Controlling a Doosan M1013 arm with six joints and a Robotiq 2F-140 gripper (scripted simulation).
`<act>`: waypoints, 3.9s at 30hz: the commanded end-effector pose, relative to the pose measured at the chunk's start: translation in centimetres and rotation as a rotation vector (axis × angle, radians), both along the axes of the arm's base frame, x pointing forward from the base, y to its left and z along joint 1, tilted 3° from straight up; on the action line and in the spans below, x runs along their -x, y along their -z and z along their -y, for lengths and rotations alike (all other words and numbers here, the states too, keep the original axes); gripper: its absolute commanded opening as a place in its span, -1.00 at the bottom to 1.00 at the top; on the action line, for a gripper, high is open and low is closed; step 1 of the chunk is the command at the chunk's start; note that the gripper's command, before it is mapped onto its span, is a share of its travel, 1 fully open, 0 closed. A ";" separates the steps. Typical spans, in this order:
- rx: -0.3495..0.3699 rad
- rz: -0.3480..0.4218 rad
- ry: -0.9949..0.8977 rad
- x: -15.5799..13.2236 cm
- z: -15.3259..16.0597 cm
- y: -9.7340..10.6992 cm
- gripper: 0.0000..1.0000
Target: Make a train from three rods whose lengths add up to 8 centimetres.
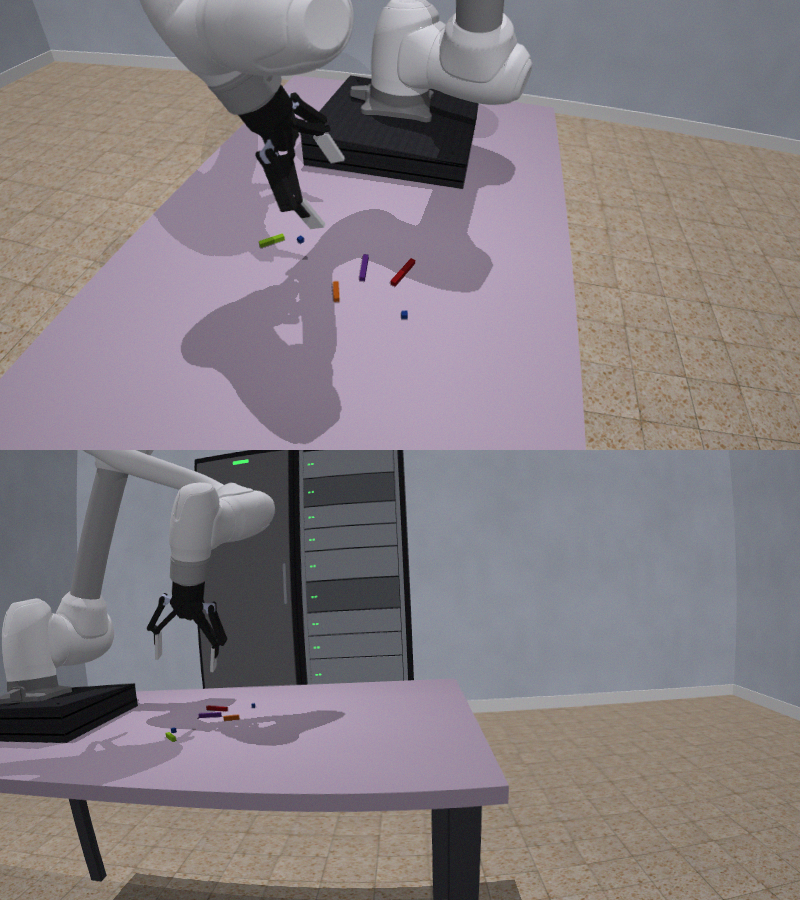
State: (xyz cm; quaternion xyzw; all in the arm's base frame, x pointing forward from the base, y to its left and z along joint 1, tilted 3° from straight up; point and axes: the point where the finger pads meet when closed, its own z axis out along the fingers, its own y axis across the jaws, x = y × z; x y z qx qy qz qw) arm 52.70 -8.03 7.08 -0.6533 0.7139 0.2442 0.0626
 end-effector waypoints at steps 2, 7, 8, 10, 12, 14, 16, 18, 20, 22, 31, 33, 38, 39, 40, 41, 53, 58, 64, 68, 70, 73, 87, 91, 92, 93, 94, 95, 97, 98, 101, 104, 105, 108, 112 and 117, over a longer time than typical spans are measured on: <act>-0.015 0.077 -0.140 -0.4 0.0 0.6 1.00; -0.029 0.169 -0.331 -1.1 0.0 1.3 1.00; -0.032 0.186 -0.367 -1.2 0.0 1.4 1.00; -0.037 0.218 -0.439 -1.4 0.0 1.7 1.00; -0.042 0.250 -0.511 -1.7 0.0 1.9 1.00; -0.047 0.280 -0.584 -1.9 0.0 2.2 1.00; -0.053 0.311 -0.657 -2.2 0.0 2.4 1.00; -0.053 0.311 -0.657 -2.2 0.0 2.4 1.00; -0.063 0.362 -0.786 -2.6 -0.1 2.8 1.00; -0.068 0.386 -0.849 -2.9 -0.1 3.0 1.00; -0.095 0.499 -1.174 -4.0 -0.2 4.0 1.00; -0.102 0.523 -1.249 -4.3 -0.3 4.2 1.00; -0.118 0.572 -1.415 -5.0 -0.4 4.6 1.00; -0.122 0.582 -1.453 -5.1 -0.4 4.7 1.00; -0.125 0.593 -1.491 -5.2 -0.4 4.8 1.00; -0.130 0.603 -1.529 -5.4 -0.4 4.9 1.00; -0.184 0.704 -1.983 -7.2 -0.8 5.9 1.00; -0.210 0.734 -2.163 -7.9 -1.0 6.2 1.00; -0.241 0.758 -2.356 -8.7 -1.3 6.6 1.00; -0.268 0.772 -2.509 -9.3 -1.5 6.8 1.00; -0.282 0.777 -2.584 -9.7 -1.6 7.0 1.00; -0.309 0.782 -2.715 -10.2 -1.9 7.2 1.00; -0.374 0.778 -2.991 -11.4 -2.4 7.5 1.00; -0.374 0.777 -2.992 -11.4 -2.4 7.5 1.00; -0.374 0.777 -2.992 -11.4 -2.4 7.5 1.00; -0.374 0.777 -2.992 -11.4 -2.4 7.5 1.00; -0.374 0.777 -2.992 -11.4 -2.4 7.5 1.00; -0.374 0.777 -2.992 -11.4 -2.4 7.5 1.00; -0.374 0.777 -2.992 -11.4 -2.4 7.5 1.00; -0.374 0.777 -2.992 -11.4 -2.4 7.5 1.00; -0.374 0.777 -2.992 -11.4 -2.4 7.5 1.00; -0.374 0.777 -2.992 -11.4 -2.4 7.5 1.00; -0.374 0.777 -2.992 -11.4 -2.4 7.5 1.00; -0.374 0.777 -2.992 -11.4 -2.4 7.5 1.00; -0.374 0.777 -2.992 -11.4 -2.4 7.5 1.00; -0.374 0.777 -2.992 -11.4 -2.4 7.5 1.00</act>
